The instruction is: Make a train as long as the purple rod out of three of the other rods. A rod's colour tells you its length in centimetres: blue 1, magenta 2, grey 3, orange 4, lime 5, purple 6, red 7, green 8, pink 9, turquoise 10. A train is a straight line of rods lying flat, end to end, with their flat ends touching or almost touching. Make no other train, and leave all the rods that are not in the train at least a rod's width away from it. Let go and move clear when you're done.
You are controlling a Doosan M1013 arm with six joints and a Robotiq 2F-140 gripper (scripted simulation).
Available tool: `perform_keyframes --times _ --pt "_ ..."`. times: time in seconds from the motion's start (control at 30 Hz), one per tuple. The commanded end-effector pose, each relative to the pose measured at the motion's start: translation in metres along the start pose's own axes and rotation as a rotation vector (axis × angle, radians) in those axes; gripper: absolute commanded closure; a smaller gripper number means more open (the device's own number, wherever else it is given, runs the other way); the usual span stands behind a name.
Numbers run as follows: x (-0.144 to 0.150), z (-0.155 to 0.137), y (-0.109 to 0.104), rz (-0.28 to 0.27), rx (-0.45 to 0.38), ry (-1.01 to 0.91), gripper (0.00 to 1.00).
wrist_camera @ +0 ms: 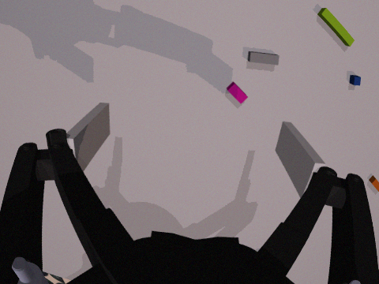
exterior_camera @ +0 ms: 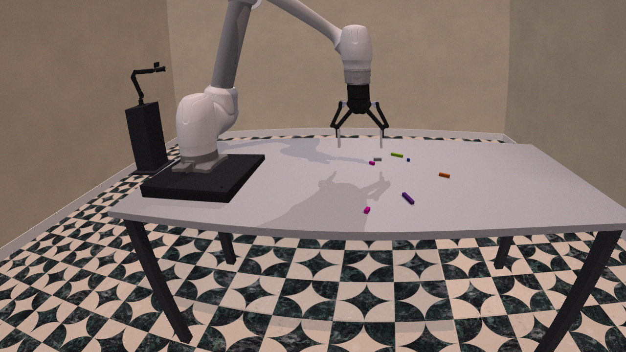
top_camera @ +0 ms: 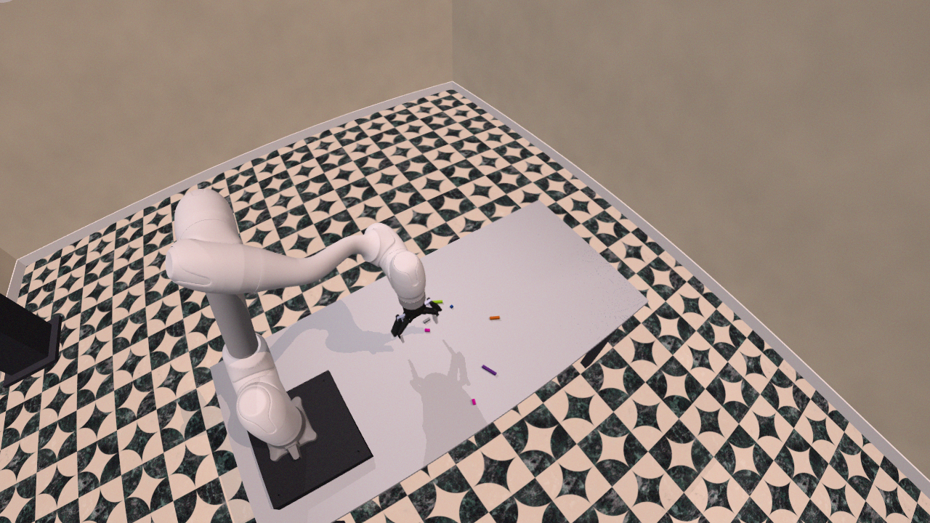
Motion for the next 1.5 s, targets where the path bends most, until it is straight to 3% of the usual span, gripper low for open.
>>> perform_keyframes --times 0.0,1.1,1.47 --pt "0.0 0.0 0.0 0.0 0.0 0.0 0.0" --pt "0.0 0.0 0.0 0.0 0.0 0.002 0.0" --pt "0.065 0.039 -0.002 0.001 0.0 0.413 0.0"
Point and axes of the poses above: the point where the finger pads meet when closed, its own y axis out along the fingers, its own x axis across the jaws, z = x × y, the point moved 5 cm from there along -y, back along the fingers
